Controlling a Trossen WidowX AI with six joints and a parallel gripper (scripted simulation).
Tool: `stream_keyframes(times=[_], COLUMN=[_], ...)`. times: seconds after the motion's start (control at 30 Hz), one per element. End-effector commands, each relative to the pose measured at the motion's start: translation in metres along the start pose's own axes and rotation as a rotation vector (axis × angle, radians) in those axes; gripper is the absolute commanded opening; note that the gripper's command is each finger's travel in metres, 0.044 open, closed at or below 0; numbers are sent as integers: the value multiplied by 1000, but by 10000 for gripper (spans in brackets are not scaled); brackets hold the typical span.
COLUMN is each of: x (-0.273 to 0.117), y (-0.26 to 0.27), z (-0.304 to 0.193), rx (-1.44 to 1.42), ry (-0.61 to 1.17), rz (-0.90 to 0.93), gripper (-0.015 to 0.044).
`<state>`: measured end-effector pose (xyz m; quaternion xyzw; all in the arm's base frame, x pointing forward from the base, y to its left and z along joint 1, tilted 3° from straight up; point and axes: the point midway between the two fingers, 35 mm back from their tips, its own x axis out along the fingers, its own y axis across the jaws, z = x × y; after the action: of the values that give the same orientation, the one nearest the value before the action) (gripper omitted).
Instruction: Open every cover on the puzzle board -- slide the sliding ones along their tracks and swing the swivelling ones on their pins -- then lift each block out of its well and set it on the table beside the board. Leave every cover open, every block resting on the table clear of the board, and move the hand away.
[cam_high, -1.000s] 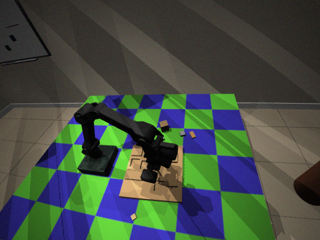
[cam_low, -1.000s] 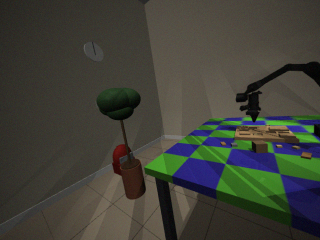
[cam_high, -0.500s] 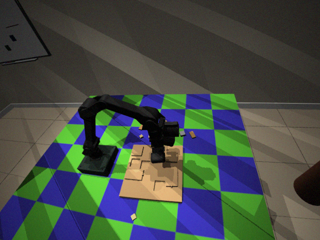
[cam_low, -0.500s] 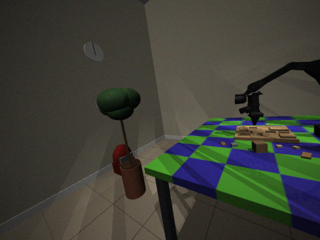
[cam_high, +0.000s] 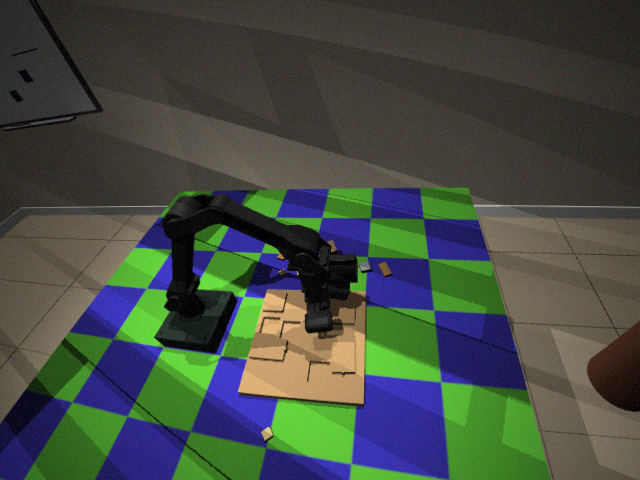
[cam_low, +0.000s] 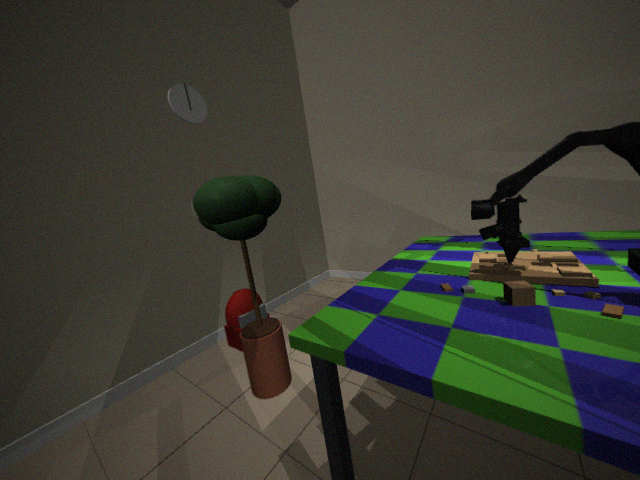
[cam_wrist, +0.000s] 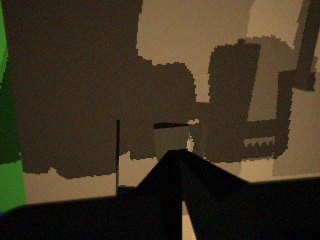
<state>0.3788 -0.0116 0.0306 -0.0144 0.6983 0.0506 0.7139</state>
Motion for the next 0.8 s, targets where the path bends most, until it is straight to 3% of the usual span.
stream_keyframes(times=[0.0,0.77], x=[8,21], y=[1,2], z=[-2,-4], rx=[-2,-2], ry=[-1,-1], rz=[2,3], gripper=[0,0])
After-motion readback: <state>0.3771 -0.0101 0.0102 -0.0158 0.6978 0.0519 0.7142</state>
